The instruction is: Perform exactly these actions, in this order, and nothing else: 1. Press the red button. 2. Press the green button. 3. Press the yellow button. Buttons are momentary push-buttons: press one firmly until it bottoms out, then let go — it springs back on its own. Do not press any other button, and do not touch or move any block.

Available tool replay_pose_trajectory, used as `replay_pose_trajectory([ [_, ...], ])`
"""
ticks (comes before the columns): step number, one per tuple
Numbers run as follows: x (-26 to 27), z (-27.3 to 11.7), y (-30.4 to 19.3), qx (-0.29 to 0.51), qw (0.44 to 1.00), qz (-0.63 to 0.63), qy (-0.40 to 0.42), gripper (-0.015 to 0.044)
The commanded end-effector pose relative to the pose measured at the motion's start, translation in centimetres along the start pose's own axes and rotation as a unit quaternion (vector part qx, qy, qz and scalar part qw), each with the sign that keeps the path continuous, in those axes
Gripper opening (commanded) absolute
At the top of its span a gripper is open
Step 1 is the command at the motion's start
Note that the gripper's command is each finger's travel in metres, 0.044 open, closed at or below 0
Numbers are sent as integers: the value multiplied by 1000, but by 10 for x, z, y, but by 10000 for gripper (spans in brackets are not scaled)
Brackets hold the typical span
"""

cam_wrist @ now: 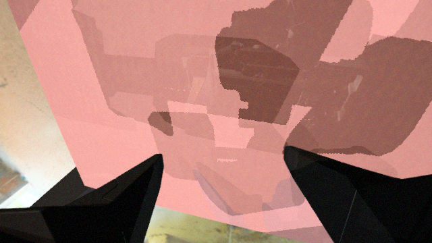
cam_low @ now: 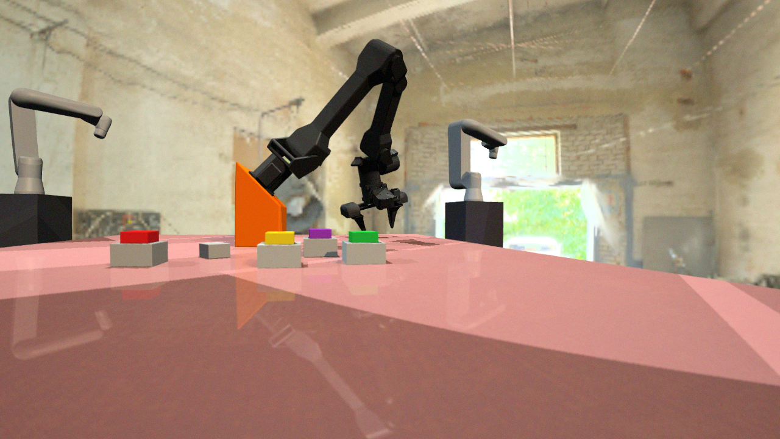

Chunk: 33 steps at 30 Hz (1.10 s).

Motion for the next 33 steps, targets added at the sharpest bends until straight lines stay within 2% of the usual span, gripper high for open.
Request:
replay_pose_trajectory([
  [1,54,0,16,5,999,-17,48,400],
  [7,126,-9,50,-9,990,-55,128,400],
  [9,131,0,72,-36,989,-77,119,400],
  [11,139,-8,104,-84,986,-82,120,400],
  [13,147,-18,115,-106,980,-114,123,400],
  [27,155,-31,263,-253,925,-282,20,400],
  [33,142,-50,341,-298,909,-286,-50,400],
])
Point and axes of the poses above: the point midway between the two fingers, 35 mm back from their tips, its own z axis out along the fingers, its own x axis across the jaws, y = z × x, the point moved 1 cm from there along -z, back along the fingers, and after that the axes turned 7 degrees about z, right-handed, at the moved point
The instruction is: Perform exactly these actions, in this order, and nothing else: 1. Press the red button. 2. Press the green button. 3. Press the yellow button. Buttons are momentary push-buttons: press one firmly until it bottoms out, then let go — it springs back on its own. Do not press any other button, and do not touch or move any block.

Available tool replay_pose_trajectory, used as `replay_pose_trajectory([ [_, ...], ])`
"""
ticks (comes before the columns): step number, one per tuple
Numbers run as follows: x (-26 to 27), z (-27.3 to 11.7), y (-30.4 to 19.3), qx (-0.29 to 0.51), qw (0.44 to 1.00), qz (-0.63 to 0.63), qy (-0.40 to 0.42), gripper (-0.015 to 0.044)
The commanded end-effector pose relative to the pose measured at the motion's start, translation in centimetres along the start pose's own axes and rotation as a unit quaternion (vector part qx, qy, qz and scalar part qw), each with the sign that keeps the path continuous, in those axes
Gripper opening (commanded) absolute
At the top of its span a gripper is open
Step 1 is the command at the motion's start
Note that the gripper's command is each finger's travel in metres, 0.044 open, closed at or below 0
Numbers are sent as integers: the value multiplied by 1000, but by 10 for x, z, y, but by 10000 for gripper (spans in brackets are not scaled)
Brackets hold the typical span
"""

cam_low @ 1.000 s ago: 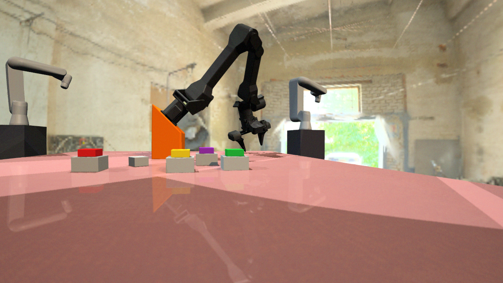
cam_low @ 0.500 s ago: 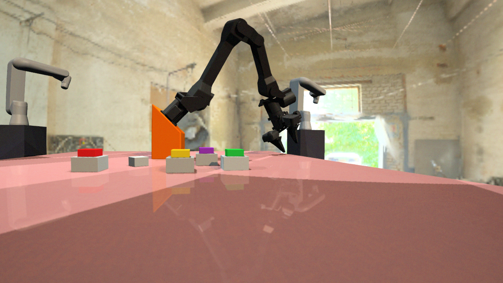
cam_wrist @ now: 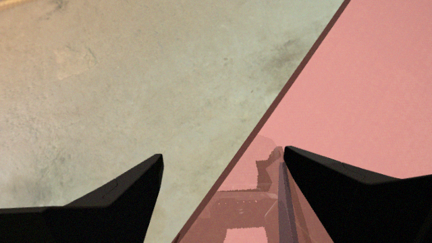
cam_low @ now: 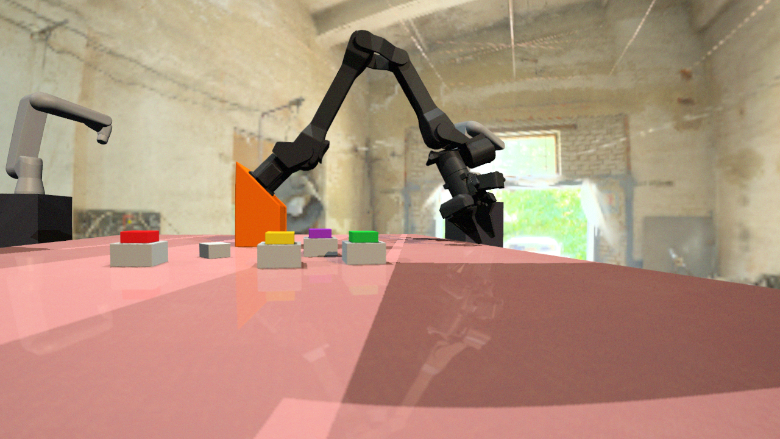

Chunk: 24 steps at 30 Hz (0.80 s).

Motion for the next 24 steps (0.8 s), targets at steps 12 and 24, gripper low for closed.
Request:
replay_pose_trajectory([
  [12,-171,18,115,-11,969,130,-209,400],
  [24,-327,-18,127,81,920,183,-338,400],
])
Point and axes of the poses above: the point midway between the two fingers, 35 mm back from their tips, its own z axis out along the fingers, its own x axis across the jaws, y = z × x, the point moved 1 cm from there along -z, back along the fingers, and after that the axes turned 7 degrees about z, right-handed, at the moved point
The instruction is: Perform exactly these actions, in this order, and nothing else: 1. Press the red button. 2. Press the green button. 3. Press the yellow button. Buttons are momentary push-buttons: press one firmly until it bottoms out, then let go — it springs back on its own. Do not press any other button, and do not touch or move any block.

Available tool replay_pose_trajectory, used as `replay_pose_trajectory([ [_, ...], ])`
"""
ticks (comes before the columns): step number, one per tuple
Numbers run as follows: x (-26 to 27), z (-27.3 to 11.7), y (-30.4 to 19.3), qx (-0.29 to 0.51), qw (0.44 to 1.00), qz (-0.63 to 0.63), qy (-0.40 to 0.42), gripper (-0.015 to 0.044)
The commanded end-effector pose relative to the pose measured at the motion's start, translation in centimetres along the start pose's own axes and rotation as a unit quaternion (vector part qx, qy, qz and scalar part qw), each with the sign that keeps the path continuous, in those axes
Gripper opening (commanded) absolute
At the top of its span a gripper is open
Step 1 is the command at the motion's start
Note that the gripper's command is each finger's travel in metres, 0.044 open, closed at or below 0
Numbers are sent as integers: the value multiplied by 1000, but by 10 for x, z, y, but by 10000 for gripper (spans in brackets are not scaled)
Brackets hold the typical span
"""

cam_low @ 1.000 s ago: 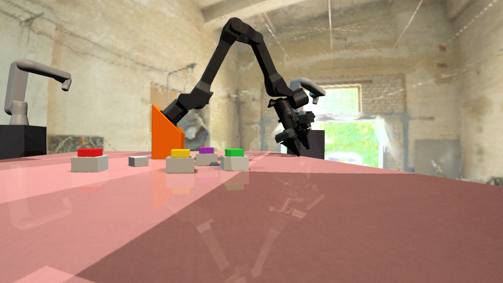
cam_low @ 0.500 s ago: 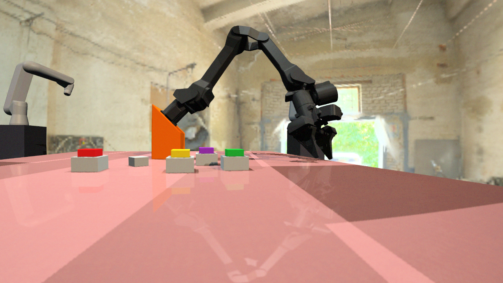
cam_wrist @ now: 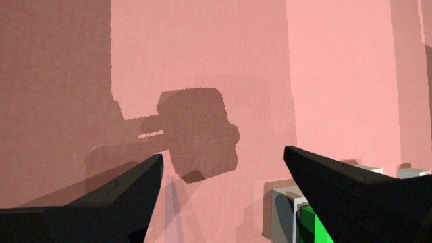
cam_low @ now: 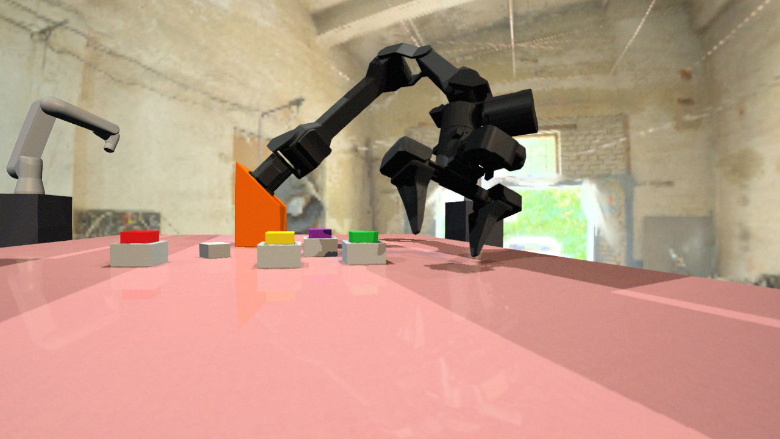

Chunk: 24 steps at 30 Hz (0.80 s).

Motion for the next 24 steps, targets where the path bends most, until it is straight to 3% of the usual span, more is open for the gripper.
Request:
replay_pose_trajectory([
  [1,-46,15,15,38,999,-8,-36,400],
  [12,-172,33,27,144,987,-10,-70,400],
  [24,-292,24,5,226,974,25,-2,400],
])
Point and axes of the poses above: the point midway between the two fingers, 35 mm back from their tips, its own z axis out along the fingers, its own x axis across the jaws, y = z × x, the point moved 1 cm from there along -z, back along the fingers, and after that the axes turned 7 degrees about z, right-handed, at the moved point
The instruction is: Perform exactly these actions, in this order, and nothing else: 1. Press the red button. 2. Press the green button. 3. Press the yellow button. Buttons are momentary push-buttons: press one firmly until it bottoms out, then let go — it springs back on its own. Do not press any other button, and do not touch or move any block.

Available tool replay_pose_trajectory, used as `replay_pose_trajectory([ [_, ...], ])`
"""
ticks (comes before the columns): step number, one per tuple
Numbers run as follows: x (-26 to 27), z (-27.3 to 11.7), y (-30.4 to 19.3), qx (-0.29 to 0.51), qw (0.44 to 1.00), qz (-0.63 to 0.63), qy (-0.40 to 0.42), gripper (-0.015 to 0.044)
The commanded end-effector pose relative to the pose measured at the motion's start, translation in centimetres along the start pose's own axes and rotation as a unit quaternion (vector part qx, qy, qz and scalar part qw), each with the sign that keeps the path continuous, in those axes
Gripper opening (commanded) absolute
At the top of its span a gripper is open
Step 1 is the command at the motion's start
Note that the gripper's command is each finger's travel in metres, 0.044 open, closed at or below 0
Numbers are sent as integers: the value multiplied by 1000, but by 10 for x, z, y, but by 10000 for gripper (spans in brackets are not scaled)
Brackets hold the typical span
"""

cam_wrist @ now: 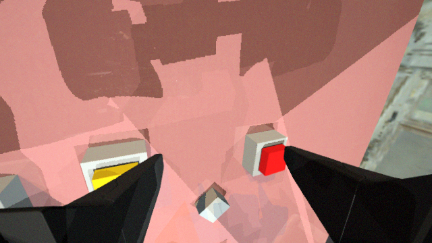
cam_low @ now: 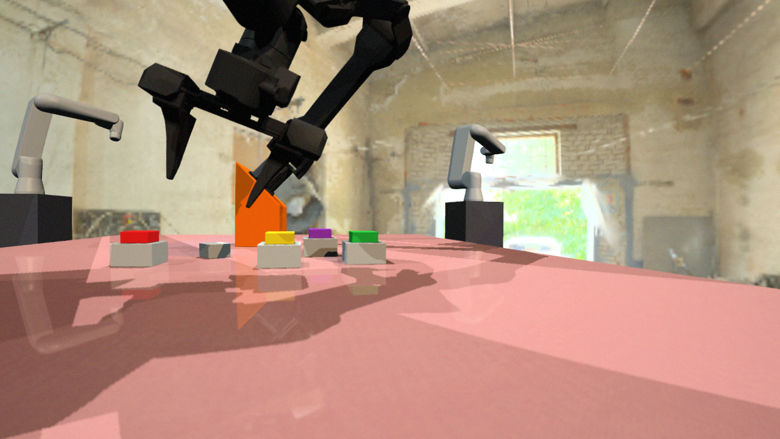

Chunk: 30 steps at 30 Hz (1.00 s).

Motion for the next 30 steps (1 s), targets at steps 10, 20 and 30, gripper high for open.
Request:
replay_pose_trajectory([
  [10,-106,3,-46,17,989,20,143,400],
  [20,-126,-2,-52,-13,986,23,167,374],
  [30,-106,53,-50,-13,985,23,169,111],
])
Point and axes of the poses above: the point midway between the two fingers, 35 mm back from their tips, its own z axis out along the fingers, its own x axis across the jaws, y = z × x, the point moved 1 cm from there along -z, back along the fingers, and after that the axes turned 7 degrees about z, right-handed, at the moved point
